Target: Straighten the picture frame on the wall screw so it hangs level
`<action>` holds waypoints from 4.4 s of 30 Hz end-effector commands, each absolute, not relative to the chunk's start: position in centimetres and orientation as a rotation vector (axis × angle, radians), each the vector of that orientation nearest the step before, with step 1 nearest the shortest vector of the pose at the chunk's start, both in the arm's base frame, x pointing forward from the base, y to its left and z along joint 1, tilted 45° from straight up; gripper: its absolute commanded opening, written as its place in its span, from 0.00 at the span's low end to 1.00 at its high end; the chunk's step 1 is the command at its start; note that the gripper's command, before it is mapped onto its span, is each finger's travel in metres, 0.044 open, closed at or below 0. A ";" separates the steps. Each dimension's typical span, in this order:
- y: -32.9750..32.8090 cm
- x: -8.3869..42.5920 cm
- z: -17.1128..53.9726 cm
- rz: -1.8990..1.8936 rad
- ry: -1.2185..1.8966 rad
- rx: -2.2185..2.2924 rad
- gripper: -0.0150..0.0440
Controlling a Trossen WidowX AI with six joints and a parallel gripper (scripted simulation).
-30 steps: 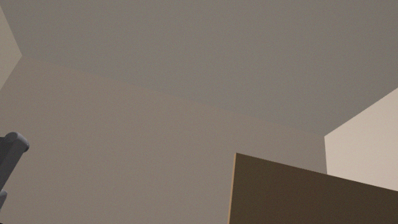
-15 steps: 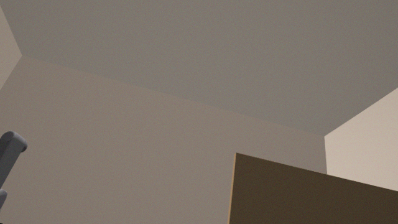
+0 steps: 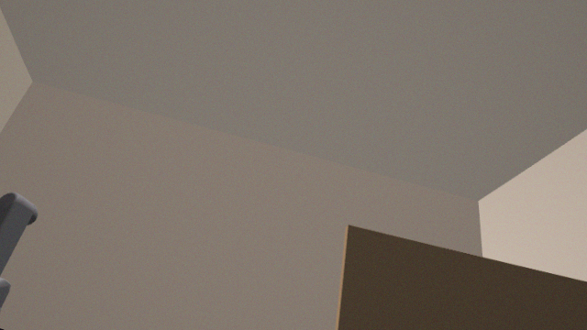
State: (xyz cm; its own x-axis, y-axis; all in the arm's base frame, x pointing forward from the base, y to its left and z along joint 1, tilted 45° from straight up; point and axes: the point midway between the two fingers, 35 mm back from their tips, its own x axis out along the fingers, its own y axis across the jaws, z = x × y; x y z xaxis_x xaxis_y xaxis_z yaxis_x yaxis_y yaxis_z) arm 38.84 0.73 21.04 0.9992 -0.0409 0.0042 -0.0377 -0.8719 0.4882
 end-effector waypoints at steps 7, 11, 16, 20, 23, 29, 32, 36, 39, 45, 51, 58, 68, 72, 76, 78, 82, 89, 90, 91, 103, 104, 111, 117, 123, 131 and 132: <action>0.7 38.9 21.8 0.002 -0.073 2.634 0.25; 0.7 38.9 21.8 0.002 -0.073 2.634 0.25; 0.8 38.9 21.8 0.002 -0.073 2.634 0.25; 0.8 38.9 21.8 0.002 -0.073 2.634 0.25; 0.8 38.9 21.8 0.002 -0.073 2.634 0.25; 0.8 38.9 21.8 0.002 -0.073 2.634 0.25; 0.8 38.9 21.7 0.002 -0.073 2.634 0.25; 0.9 38.9 21.7 0.002 -0.074 2.634 0.25; 1.0 38.9 21.6 0.002 -0.074 2.634 0.25; 1.2 38.9 21.5 0.002 -0.074 2.634 0.25; 1.4 38.9 21.4 0.001 -0.071 2.634 0.25; 1.4 38.9 21.4 -0.001 -0.062 2.632 0.25; 1.4 38.9 21.4 -0.003 -0.063 2.601 0.25; 1.5 38.9 21.4 -0.005 -0.063 2.564 0.25; 1.5 38.9 21.4 -0.005 -0.062 2.548 0.25; 1.5 38.9 21.4 -0.006 -0.062 2.540 0.25; 1.5 38.9 21.4 -0.006 -0.062 2.517 0.25; 1.5 38.9 21.4 -0.008 -0.061 2.485 0.25; 1.5 38.9 21.4 -0.008 -0.061 2.477 0.25; 1.5 38.9 21.4 -0.008 -0.061 2.470 0.25; 1.6 38.9 21.3 -0.011 -0.060 2.407 0.25; 1.6 38.9 21.3 -0.011 -0.060 2.407 0.25; 1.6 38.9 21.3 -0.012 -0.060 2.368 0.25; 1.6 38.9 21.3 -0.013 -0.059 2.336 0.25; 1.6 38.9 21.3 -0.013 -0.060 2.350 0.48; 1.6 38.9 21.3 -0.013 -0.060 2.350 0.69; 1.6 38.8 21.4 -0.012 -0.060 2.354 0.69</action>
